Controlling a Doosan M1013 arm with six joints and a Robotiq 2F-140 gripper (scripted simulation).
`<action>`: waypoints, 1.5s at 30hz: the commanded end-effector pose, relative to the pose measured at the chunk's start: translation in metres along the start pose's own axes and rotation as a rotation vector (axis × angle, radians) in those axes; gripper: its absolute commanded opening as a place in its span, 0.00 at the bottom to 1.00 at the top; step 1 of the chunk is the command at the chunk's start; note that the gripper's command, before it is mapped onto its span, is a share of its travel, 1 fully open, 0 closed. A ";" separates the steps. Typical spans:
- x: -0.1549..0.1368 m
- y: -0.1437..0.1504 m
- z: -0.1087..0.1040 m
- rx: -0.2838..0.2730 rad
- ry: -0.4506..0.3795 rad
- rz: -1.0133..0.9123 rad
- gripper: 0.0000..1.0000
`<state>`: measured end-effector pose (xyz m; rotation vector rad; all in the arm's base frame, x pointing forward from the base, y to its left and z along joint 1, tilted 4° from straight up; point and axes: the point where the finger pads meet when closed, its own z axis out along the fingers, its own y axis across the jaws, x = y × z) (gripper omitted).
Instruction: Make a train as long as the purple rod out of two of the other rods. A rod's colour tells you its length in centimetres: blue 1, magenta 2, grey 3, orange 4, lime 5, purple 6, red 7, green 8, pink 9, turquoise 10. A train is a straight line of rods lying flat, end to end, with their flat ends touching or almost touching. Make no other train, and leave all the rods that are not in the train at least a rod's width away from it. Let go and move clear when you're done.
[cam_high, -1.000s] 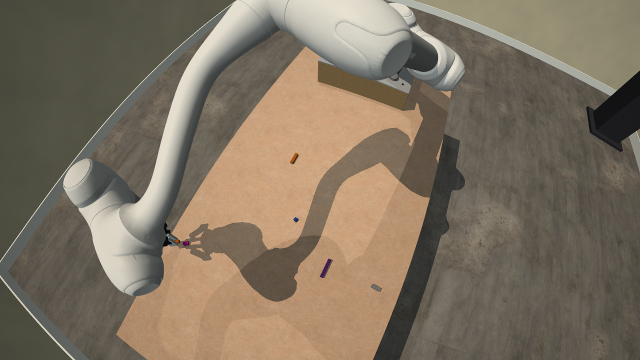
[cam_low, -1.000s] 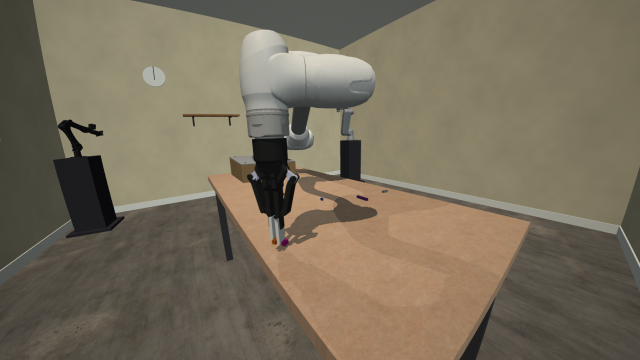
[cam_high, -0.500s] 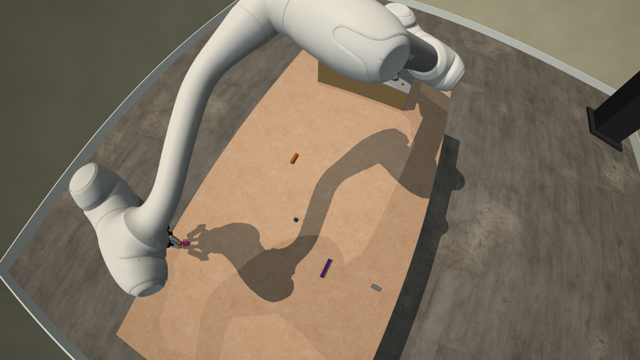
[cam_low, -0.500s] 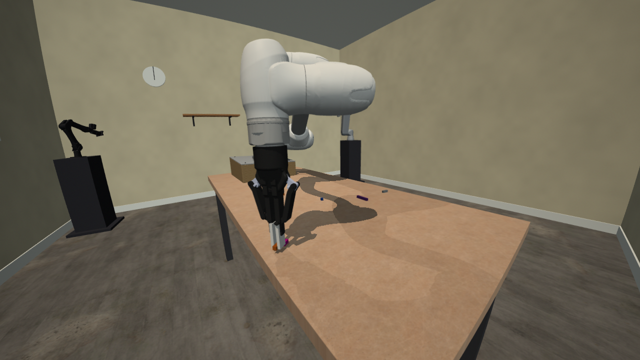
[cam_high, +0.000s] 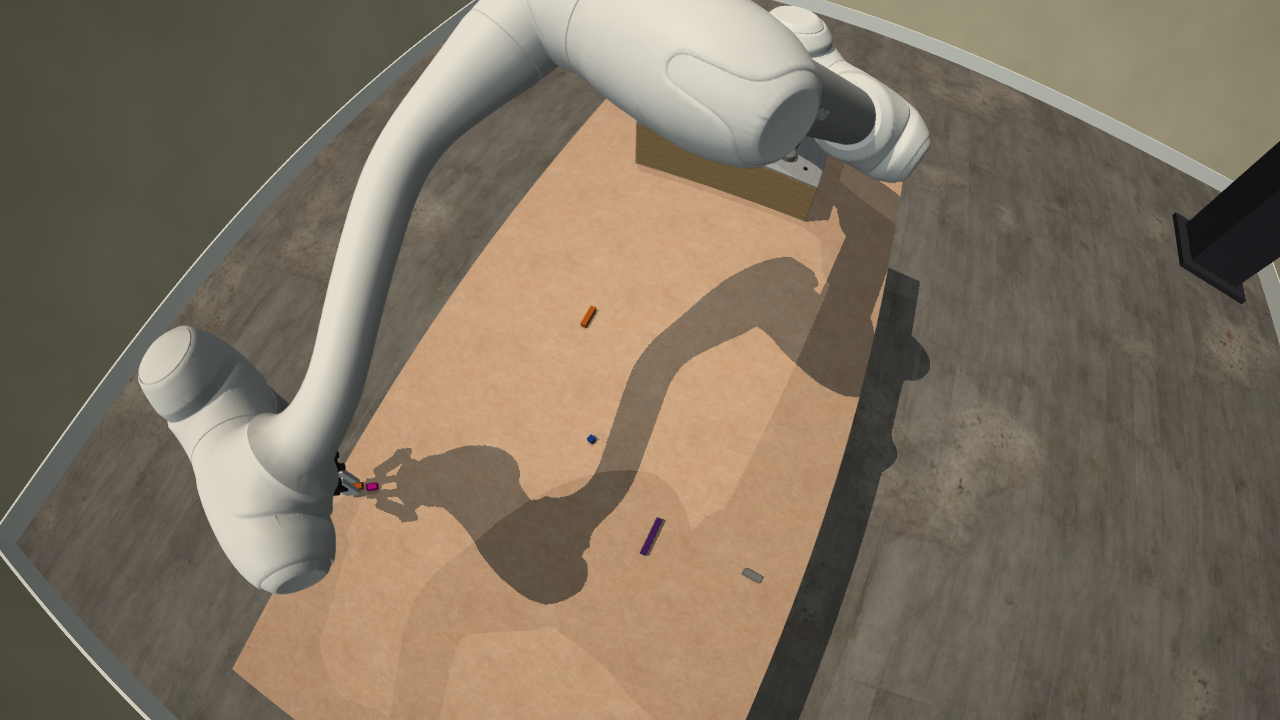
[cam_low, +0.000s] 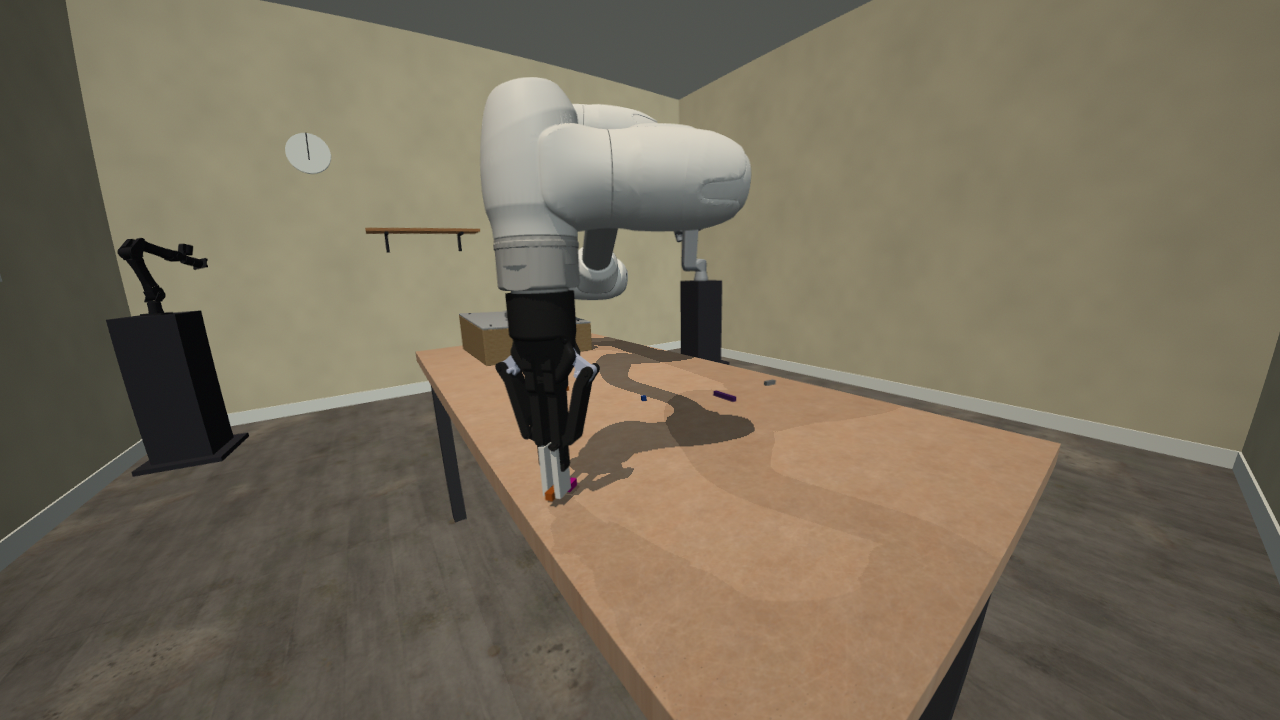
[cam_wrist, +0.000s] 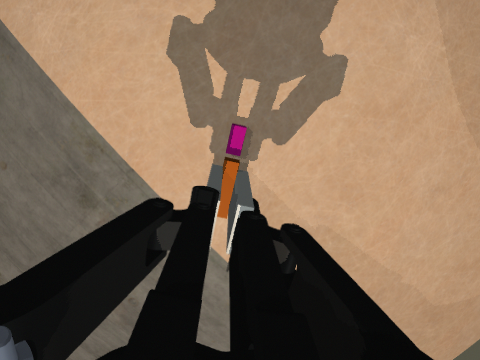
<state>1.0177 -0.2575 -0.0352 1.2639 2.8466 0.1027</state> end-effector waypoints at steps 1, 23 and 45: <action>0.000 0.000 0.000 0.000 0.000 0.000 0.12; 0.000 0.000 0.001 0.000 0.000 0.000 0.12; 0.000 0.000 0.011 0.000 0.000 0.000 0.12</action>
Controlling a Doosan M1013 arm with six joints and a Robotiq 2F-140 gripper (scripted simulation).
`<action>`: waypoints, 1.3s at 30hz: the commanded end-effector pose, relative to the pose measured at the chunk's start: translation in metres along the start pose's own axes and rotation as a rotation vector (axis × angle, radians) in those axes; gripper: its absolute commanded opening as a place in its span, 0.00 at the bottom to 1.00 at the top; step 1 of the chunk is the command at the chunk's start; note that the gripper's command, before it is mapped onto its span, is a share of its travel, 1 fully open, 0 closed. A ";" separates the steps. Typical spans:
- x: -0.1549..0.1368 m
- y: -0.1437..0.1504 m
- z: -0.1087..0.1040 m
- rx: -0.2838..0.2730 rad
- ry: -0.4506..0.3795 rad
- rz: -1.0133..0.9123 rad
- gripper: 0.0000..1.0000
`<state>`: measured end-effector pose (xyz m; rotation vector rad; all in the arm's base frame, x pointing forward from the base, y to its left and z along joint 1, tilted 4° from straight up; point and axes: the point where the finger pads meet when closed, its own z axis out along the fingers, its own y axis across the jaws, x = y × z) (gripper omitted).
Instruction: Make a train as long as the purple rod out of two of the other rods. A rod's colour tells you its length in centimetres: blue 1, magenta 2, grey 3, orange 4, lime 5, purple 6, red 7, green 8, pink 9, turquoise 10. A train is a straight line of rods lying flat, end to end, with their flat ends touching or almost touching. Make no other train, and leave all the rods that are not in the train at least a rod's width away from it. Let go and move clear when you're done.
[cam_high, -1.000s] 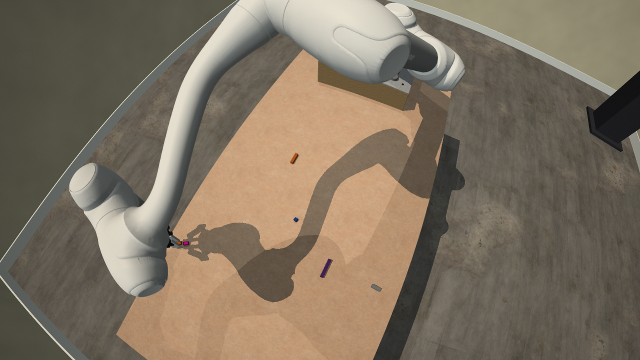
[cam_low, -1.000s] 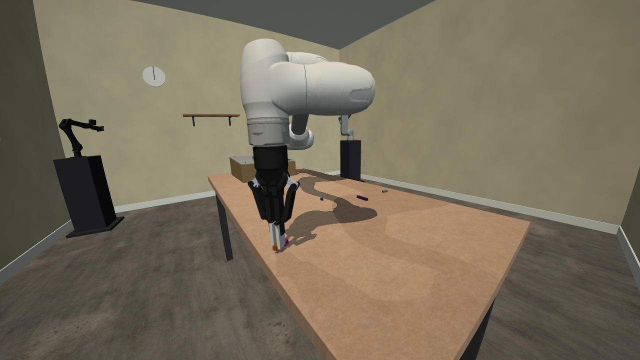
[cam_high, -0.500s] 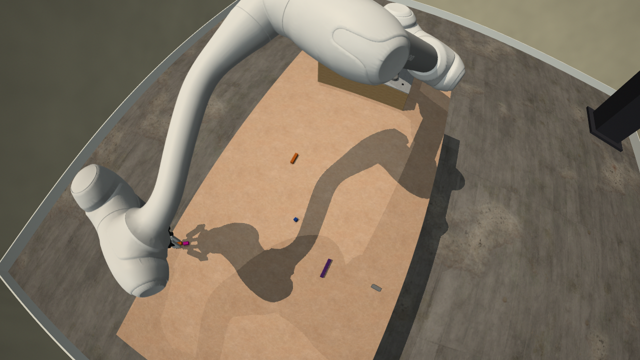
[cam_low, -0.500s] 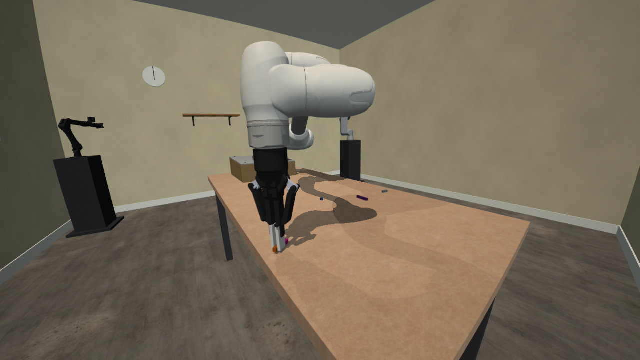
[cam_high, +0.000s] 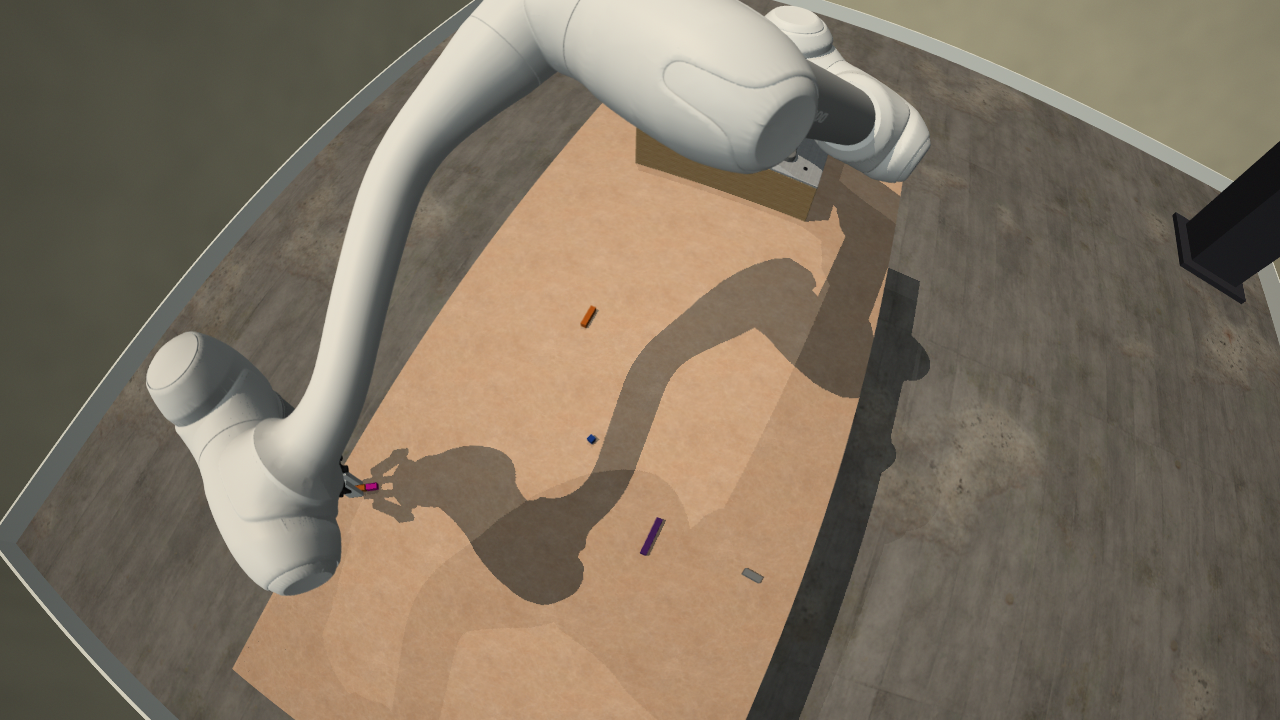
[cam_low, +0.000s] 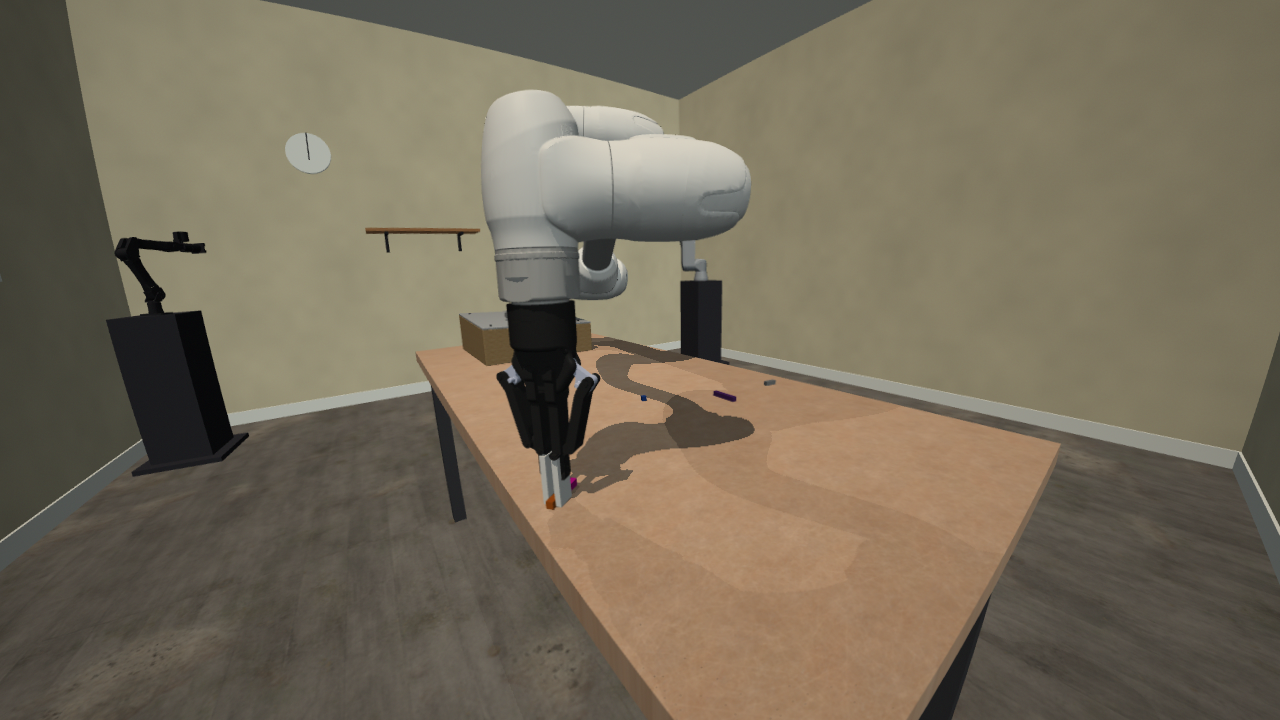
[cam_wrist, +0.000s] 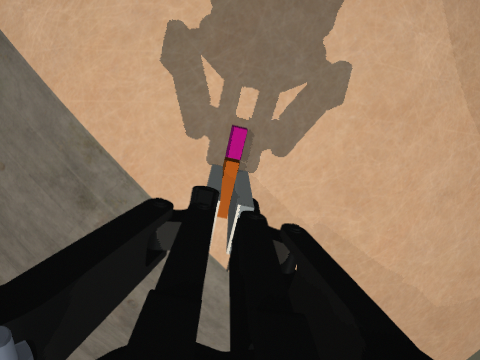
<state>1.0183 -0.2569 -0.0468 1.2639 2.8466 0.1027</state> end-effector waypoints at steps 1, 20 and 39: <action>0.000 0.000 0.000 0.000 0.000 0.000 0.12; 0.000 0.000 0.000 0.000 0.000 0.000 0.12; 0.000 0.000 0.000 0.000 0.000 0.000 0.17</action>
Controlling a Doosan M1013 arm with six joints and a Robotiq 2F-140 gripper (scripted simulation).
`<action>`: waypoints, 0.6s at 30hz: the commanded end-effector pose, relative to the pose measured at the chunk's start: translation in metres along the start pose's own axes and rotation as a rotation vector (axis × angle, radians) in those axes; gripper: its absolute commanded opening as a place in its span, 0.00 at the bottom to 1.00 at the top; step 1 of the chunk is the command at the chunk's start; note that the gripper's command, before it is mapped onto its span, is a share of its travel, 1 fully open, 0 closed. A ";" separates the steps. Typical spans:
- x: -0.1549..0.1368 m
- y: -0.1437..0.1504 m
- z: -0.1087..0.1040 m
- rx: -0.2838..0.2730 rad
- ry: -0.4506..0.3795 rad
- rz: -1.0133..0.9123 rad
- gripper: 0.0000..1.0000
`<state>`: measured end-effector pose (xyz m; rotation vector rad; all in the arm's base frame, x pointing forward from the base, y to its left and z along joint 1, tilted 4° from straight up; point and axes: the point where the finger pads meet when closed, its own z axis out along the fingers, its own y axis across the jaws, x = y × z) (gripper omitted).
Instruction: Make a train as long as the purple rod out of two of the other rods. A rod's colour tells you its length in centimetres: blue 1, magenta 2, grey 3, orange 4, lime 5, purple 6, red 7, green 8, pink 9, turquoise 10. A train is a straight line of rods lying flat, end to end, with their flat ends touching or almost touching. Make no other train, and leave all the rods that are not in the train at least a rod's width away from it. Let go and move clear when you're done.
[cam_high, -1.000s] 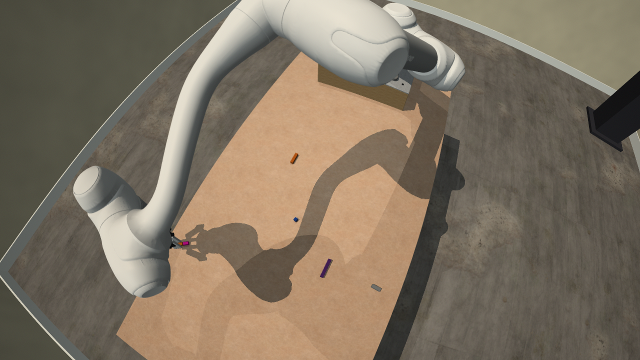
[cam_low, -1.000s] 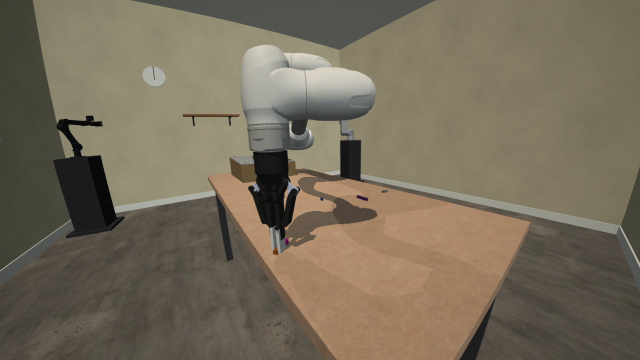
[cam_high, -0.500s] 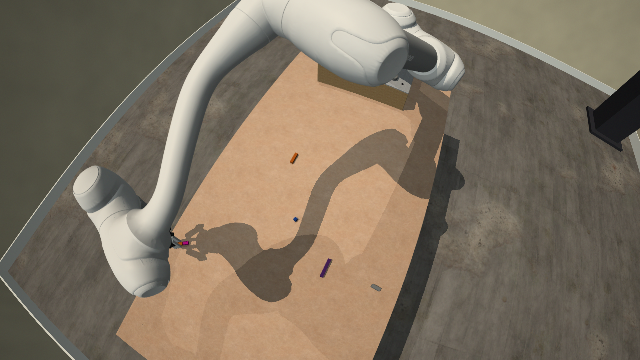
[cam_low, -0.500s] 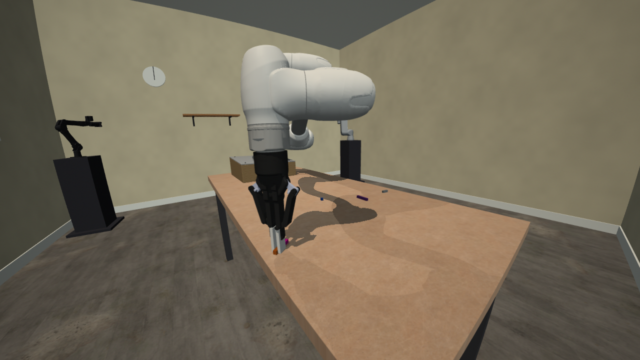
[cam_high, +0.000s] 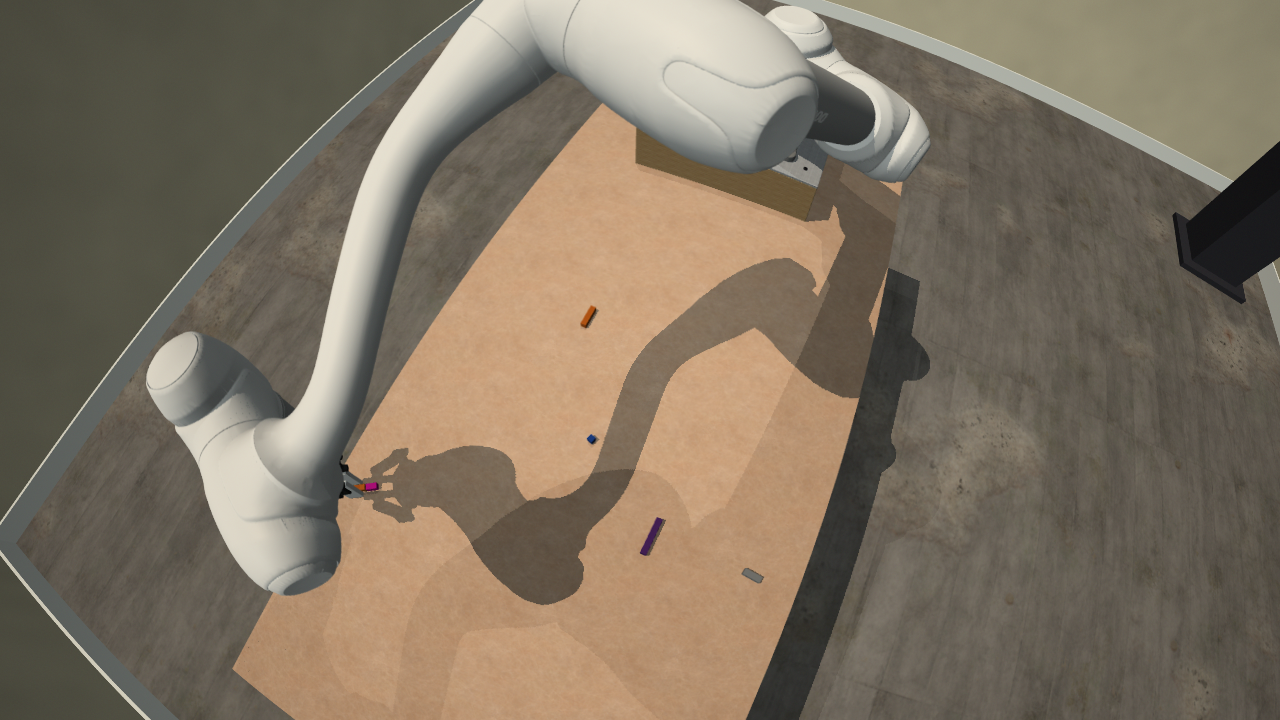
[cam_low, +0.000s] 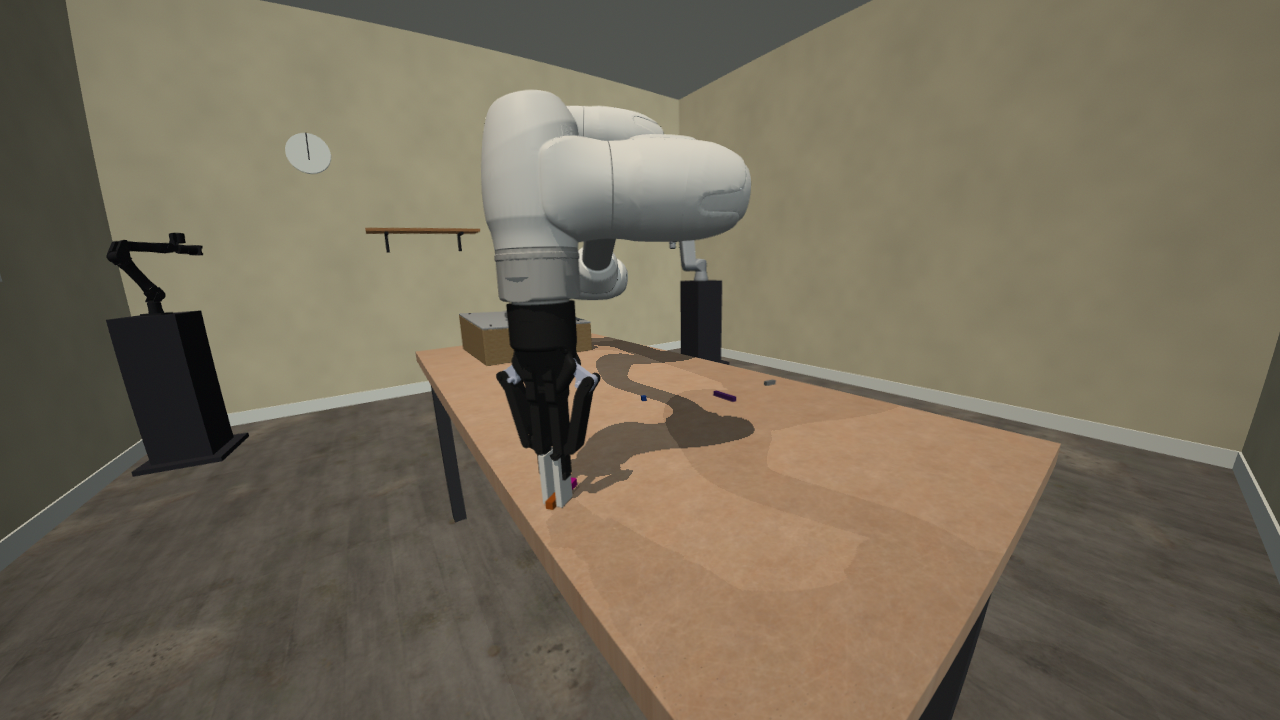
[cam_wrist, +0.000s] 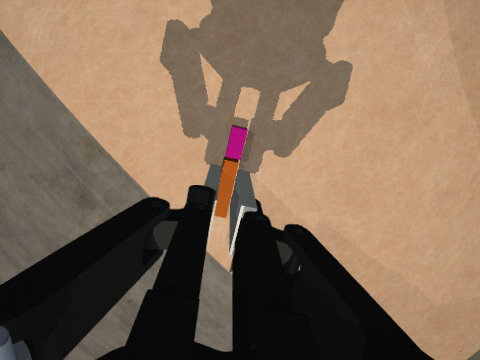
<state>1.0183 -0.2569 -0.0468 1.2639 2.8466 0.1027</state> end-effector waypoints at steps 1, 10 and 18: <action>0.000 0.000 0.000 0.000 0.000 0.000 0.19; 0.000 0.000 0.000 0.000 0.000 0.000 0.23; 0.000 0.000 0.000 0.000 0.000 0.000 0.23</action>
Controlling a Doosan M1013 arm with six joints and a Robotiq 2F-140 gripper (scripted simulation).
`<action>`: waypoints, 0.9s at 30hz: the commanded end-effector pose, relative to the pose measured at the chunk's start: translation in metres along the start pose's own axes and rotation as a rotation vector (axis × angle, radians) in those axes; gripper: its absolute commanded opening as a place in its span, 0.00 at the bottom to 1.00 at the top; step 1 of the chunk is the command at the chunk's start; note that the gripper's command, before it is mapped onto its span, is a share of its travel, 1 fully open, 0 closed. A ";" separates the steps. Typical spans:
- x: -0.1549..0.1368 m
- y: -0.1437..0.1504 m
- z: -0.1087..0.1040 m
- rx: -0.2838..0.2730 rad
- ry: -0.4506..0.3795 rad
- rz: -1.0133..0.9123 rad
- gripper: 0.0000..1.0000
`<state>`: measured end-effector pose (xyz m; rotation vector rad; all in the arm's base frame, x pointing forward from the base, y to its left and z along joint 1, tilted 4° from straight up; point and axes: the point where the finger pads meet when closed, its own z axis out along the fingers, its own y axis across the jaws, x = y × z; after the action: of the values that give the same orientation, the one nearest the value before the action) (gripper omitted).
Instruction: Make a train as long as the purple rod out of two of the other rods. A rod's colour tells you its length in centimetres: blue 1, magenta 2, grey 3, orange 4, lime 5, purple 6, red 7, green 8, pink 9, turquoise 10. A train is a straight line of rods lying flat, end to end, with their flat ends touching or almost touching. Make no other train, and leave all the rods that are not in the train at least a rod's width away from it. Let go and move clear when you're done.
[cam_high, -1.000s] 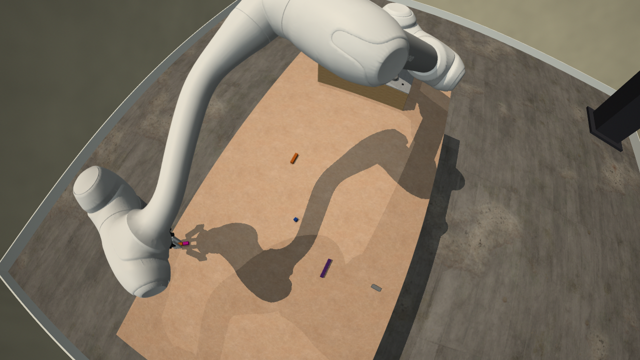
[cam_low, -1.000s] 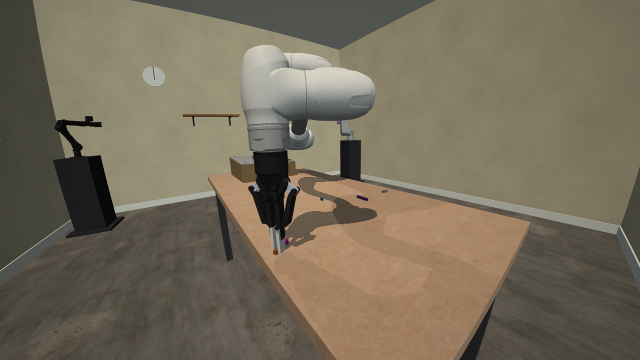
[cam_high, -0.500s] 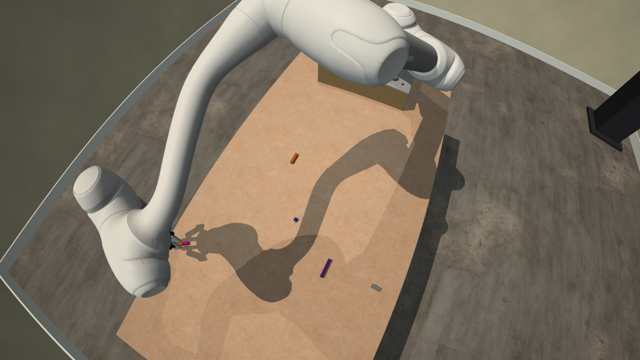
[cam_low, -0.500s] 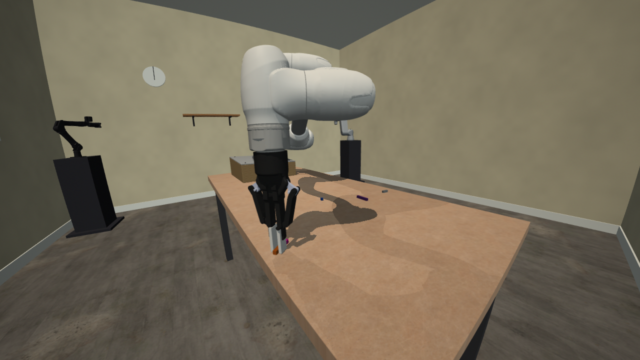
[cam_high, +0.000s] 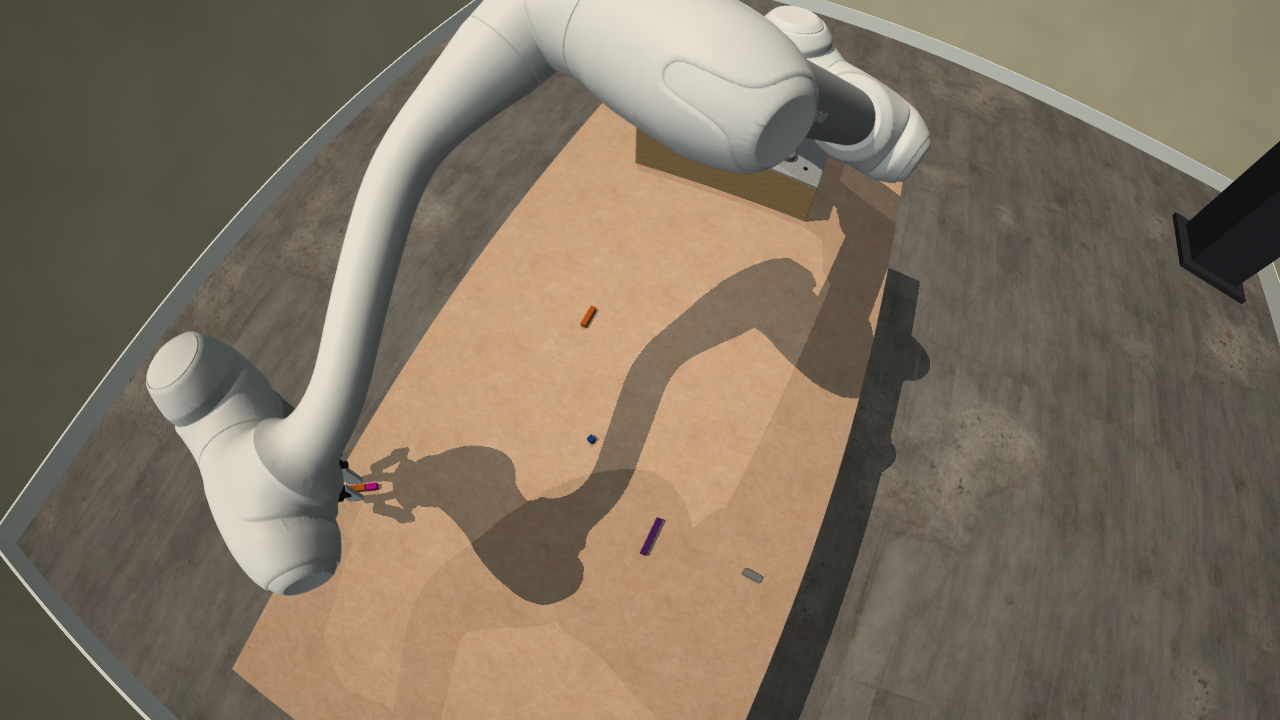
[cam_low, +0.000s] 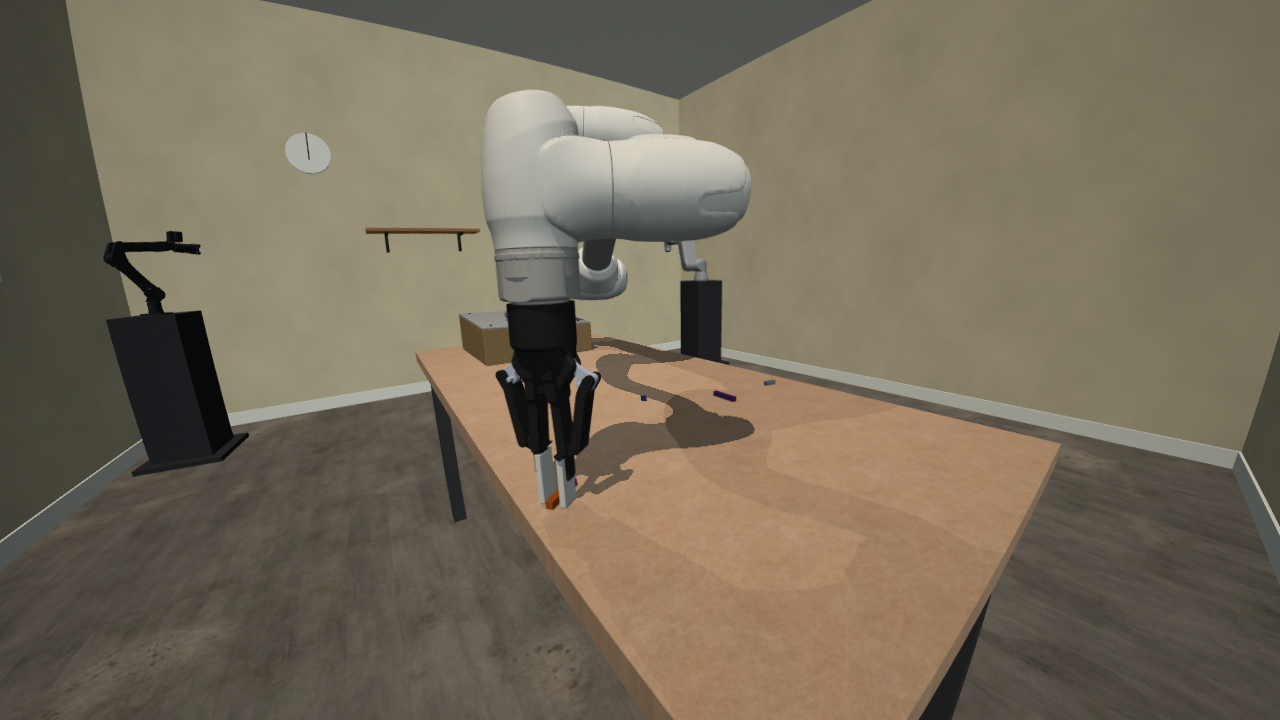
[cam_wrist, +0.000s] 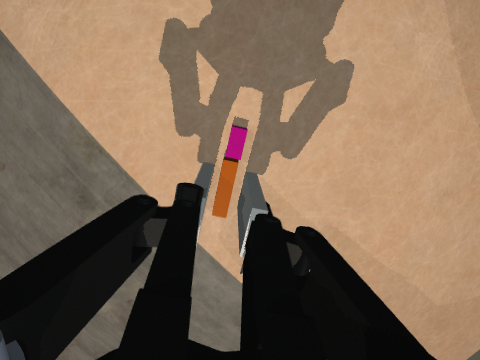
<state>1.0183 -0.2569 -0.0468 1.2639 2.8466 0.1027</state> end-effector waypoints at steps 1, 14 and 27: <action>0.000 0.000 -0.001 0.000 0.000 0.000 0.23; 0.000 0.000 -0.032 0.000 0.000 0.000 0.23; 0.000 0.000 -0.089 0.000 0.000 0.000 0.23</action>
<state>1.0141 -0.2612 0.0379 1.2638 2.8464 0.1028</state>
